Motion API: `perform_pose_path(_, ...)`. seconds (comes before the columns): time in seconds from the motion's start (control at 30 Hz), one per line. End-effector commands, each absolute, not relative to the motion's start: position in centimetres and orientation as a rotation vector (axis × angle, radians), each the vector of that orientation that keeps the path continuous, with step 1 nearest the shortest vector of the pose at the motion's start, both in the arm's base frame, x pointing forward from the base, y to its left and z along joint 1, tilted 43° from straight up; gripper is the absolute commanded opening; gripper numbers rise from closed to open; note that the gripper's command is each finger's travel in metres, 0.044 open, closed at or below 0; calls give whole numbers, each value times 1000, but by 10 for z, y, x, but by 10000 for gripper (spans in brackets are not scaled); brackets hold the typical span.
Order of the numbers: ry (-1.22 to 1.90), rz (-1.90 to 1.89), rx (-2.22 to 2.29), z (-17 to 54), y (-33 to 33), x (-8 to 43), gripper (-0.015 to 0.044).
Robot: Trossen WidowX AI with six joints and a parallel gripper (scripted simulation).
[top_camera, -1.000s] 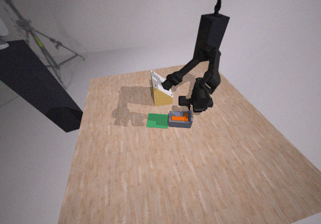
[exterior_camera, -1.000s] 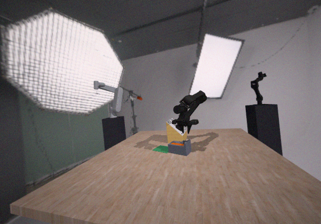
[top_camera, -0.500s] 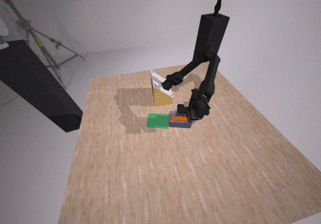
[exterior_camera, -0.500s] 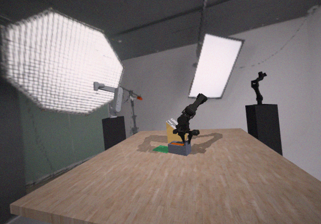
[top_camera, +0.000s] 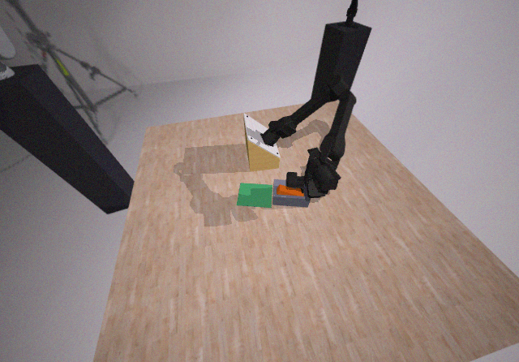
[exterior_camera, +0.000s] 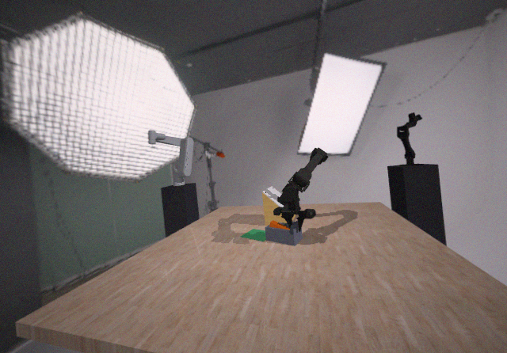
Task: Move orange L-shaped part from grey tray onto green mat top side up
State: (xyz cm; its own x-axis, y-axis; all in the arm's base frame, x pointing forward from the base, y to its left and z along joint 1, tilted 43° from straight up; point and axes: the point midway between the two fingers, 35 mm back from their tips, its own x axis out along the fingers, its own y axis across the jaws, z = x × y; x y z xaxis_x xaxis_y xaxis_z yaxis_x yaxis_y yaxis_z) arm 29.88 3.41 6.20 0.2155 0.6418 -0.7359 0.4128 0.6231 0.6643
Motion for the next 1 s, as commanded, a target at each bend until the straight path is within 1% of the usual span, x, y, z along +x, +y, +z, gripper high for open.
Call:
perform_pose_path(0.0,1417,198,970,56,39,298,180)
perform_pose_path(0.6,1417,199,971,49,45,300,180)
perform_pose_path(0.97,1413,201,969,61,44,302,180)
